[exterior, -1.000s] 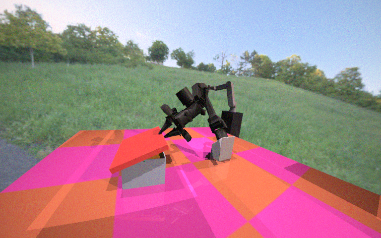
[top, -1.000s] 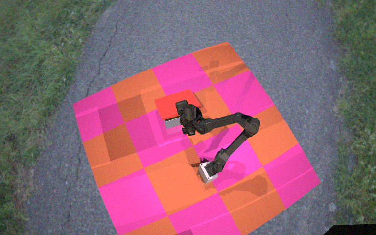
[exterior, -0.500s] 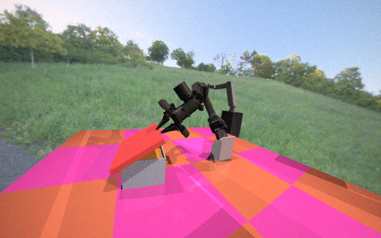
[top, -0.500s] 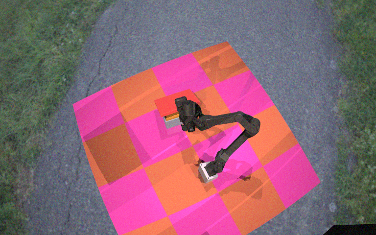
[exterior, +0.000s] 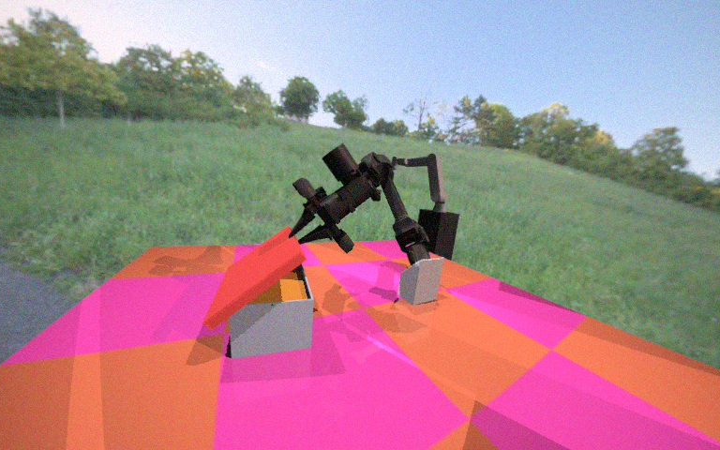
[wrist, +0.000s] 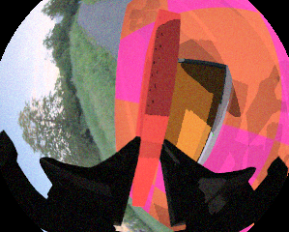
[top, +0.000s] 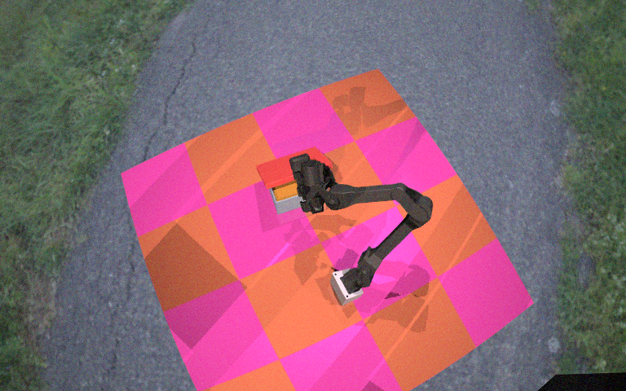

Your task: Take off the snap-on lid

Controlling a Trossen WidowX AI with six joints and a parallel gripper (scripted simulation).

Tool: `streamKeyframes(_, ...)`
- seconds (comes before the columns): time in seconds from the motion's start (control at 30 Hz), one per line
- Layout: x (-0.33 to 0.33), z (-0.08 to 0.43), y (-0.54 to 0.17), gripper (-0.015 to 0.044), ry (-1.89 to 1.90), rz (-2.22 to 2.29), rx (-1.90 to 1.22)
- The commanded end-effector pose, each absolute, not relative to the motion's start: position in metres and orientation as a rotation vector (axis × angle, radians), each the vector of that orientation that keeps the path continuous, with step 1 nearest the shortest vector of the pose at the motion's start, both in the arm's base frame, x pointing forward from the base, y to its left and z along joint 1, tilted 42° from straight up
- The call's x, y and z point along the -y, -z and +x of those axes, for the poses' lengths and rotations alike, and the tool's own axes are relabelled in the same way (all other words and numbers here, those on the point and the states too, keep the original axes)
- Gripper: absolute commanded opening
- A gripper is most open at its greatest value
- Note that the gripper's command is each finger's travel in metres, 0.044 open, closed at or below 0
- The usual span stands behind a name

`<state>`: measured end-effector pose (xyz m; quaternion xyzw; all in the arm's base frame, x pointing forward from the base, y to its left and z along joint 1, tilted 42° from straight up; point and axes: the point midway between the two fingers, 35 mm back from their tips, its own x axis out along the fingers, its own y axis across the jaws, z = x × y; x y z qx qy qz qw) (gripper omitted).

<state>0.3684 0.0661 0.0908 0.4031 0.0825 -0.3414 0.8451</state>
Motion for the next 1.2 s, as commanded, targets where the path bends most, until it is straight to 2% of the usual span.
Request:
streamKeyframes(0.0, -0.072, 0.371, -0.097, 0.0, 0.712, 0.859, -0.169)
streamKeyframes(1.17, -0.101, 0.384, -0.132, 0.0, 0.712, 0.86, -0.17)
